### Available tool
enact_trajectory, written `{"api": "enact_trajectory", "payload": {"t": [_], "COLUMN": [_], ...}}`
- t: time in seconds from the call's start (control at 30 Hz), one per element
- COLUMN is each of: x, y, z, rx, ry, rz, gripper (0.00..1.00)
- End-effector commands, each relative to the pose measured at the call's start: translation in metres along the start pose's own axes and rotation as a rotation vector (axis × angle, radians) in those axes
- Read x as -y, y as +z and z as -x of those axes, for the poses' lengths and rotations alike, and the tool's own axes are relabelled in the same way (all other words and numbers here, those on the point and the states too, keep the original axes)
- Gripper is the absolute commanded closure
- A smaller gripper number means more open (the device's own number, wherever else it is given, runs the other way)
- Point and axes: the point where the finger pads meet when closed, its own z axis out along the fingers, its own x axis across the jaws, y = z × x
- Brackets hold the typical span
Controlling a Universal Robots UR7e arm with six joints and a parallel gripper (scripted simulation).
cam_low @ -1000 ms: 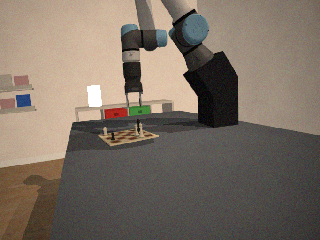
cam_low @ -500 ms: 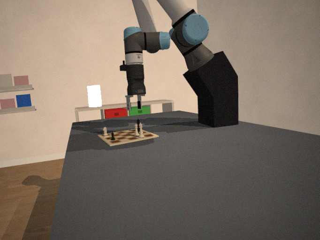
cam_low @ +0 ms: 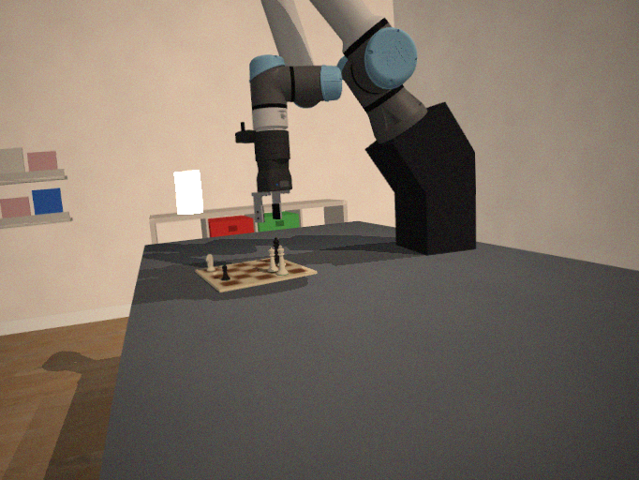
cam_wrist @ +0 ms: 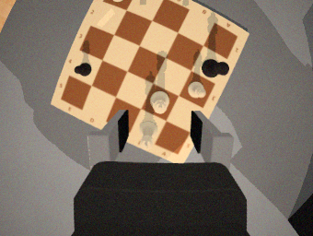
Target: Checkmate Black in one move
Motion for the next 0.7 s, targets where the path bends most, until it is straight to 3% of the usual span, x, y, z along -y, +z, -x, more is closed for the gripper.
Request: {"api": "enact_trajectory", "payload": {"t": [0.0, 0.03, 0.67], "x": [-0.0014, -0.0014, -0.0014], "y": [0.0002, 0.0001, 0.0001], "z": [-0.0002, -0.0001, -0.0001], "rx": [0.0, 0.0, 0.0], "ry": [-0.024, -0.024, -0.023], "rz": [0.001, 0.0, 0.0], "gripper": [0.0, 0.21, 0.21]}}
